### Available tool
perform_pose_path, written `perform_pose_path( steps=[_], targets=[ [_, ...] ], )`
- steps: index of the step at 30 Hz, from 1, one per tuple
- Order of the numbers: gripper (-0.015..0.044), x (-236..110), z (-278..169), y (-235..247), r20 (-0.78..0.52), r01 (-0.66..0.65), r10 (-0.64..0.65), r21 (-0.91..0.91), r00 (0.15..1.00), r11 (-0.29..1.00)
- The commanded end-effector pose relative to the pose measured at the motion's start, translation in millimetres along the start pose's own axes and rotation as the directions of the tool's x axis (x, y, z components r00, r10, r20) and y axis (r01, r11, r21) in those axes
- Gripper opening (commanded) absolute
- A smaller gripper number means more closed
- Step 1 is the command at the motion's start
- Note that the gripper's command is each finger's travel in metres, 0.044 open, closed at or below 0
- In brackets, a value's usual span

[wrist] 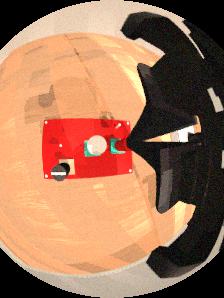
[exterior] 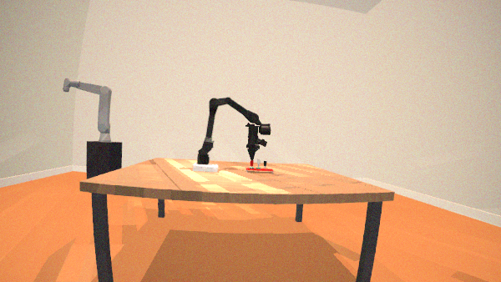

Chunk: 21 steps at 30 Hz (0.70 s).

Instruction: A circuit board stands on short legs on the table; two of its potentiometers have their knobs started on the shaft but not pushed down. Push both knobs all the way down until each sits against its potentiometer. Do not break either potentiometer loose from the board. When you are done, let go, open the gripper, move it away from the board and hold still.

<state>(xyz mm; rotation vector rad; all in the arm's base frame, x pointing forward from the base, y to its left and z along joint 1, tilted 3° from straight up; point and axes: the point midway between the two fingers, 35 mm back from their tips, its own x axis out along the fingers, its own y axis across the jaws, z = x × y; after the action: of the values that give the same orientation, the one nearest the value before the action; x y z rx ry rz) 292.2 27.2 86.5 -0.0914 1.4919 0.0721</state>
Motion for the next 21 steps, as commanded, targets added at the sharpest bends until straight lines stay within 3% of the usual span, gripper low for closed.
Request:
perform_pose_path(
  steps=[1, 10, 18, 21],
  targets=[
    [0.0, -2.7, 0.4, 0.5, -0.01, -0.002, 0.002, 0.002, 1.0, 1.0],
    [0.0, -16.5, 0.0, 0.4, -0.01, -0.002, 0.002, 0.002, 1.0, 1.0],
    [0.021, -10.6, -1.9, 0.2, -0.019, 0.0, 0.0, -0.001, 1.0, 1.0],
    [0.0131, -14.8, 3.2, 2.2, 0.009, 0.001, -0.001, -0.035, 1.0, 0.999]
  ],
)
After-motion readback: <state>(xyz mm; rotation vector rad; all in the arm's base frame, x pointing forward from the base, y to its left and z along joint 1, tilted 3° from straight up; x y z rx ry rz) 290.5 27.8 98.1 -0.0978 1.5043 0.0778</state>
